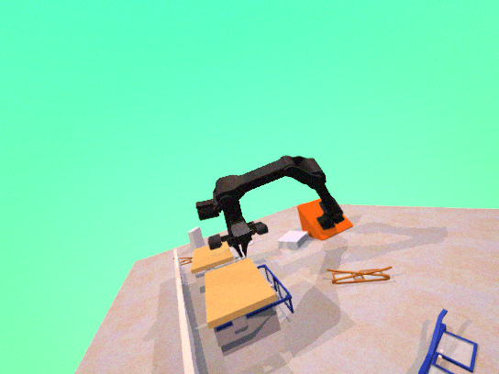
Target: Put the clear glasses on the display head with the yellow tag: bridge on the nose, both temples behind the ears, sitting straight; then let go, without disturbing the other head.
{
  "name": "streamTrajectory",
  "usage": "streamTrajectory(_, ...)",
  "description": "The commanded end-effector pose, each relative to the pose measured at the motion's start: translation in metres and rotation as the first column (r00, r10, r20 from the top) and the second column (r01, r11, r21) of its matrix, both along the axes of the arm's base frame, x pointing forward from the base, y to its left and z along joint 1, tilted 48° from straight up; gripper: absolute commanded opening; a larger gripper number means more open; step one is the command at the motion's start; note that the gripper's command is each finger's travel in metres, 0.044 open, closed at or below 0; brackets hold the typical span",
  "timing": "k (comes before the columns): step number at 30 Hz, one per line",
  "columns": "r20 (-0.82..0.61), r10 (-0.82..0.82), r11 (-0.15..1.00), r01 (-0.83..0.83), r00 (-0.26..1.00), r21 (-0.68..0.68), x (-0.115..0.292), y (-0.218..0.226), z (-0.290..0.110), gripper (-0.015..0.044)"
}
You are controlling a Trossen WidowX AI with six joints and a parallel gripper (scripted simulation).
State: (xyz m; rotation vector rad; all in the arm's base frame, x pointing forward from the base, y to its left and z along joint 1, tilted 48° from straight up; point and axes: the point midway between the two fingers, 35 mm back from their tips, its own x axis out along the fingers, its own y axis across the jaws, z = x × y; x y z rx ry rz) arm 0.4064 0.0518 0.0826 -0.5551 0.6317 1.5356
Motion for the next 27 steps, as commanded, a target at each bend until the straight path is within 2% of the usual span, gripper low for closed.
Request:
streamTrajectory(1, -0.002, -0.004, 1.0, 0.004, 1.0, 0.003, 0.0003, 0.0008, -0.0001, 0.0)
streamTrajectory(14, -0.002, -0.004, 1.0, 0.004, 1.0, 0.003, 0.0001, 0.0043, -0.0033, 0.0)
streamTrajectory(18, 0.0, 0.0, 1.0, 0.0, 1.0, 0.0, -0.0001, 0.0031, -0.0031, 0.0105)
streamTrajectory(27, 0.0, 0.0, 1.0, 0.0, 1.0, 0.0, 0.0001, 0.0017, -0.0018, 0.0108)
